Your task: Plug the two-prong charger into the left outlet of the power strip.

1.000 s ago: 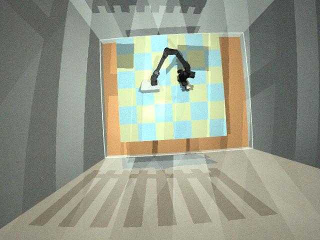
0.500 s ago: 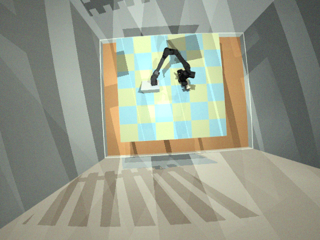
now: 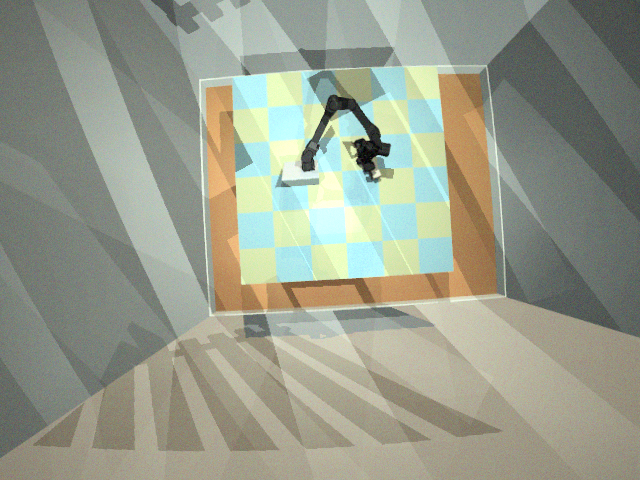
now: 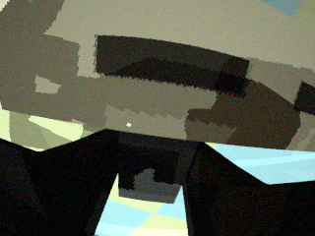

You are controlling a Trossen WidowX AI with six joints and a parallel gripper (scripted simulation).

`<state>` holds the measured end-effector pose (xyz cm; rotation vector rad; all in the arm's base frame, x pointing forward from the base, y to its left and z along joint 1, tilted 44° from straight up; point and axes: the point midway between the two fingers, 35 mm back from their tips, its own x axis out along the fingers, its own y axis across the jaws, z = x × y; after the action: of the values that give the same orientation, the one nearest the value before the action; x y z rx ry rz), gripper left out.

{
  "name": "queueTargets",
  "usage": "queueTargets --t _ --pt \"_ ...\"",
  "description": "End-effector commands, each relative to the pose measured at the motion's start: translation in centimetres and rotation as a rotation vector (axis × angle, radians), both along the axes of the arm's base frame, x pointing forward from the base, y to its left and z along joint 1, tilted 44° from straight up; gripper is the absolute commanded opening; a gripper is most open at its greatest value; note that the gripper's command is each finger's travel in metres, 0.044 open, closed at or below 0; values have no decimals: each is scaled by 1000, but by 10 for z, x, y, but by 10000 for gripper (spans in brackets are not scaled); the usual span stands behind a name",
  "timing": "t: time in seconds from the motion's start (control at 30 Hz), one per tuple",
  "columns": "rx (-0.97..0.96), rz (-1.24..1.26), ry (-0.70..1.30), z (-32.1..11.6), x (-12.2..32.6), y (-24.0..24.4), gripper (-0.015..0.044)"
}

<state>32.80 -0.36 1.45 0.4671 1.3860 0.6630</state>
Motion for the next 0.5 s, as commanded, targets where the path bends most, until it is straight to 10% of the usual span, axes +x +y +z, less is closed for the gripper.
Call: queueTargets --t 0.0,0.47 --pt "3 -4 -33 2 8 1 0" --pt "0 -1 1 0 0 0 0"
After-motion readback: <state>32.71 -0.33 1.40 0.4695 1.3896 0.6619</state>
